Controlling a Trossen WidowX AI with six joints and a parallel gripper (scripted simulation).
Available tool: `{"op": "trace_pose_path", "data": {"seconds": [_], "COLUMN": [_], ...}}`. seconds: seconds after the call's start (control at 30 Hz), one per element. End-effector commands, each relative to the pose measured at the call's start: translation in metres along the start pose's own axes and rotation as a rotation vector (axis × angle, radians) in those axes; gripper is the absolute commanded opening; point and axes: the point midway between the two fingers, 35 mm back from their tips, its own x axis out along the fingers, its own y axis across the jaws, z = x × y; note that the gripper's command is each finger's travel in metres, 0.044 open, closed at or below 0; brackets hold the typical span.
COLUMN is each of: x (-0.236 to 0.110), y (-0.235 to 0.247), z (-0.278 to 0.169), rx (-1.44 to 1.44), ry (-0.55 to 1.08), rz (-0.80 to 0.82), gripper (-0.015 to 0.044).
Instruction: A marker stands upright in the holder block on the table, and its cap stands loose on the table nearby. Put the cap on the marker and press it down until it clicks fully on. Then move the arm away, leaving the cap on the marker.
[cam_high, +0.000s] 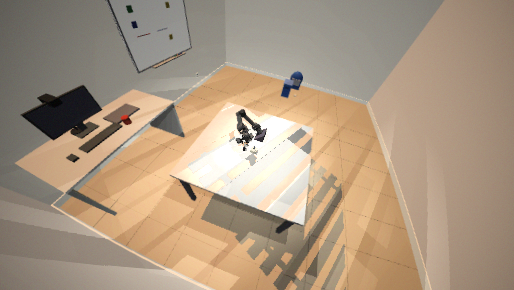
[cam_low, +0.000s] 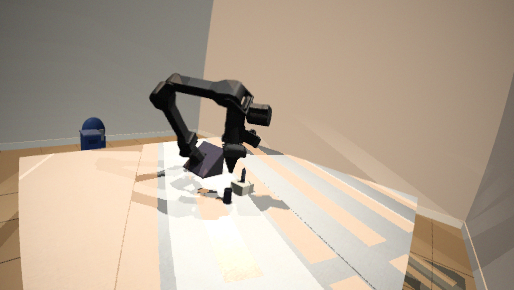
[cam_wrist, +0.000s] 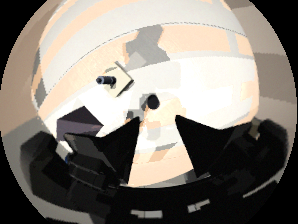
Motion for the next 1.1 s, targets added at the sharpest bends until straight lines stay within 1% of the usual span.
{"op": "trace_pose_path", "data": {"seconds": [0.0,0.1,0.27,0.37,1.07], "x": [0.008,0.033,0.036,0.049,0.078], "y": [0.001,0.001,0.001,0.001,0.000], "z": [0.002,0.001,0.001,0.001,0.002], "rx": [-0.020,-0.019,-0.019,-0.019,-0.019], "ry": [0.010,0.011,0.011,0.011,0.010], "rz": [-0.003,-0.004,-0.004,-0.004,-0.004], "gripper": [0.0244,0.0244,0.0244,0.0244,0.0244]}}
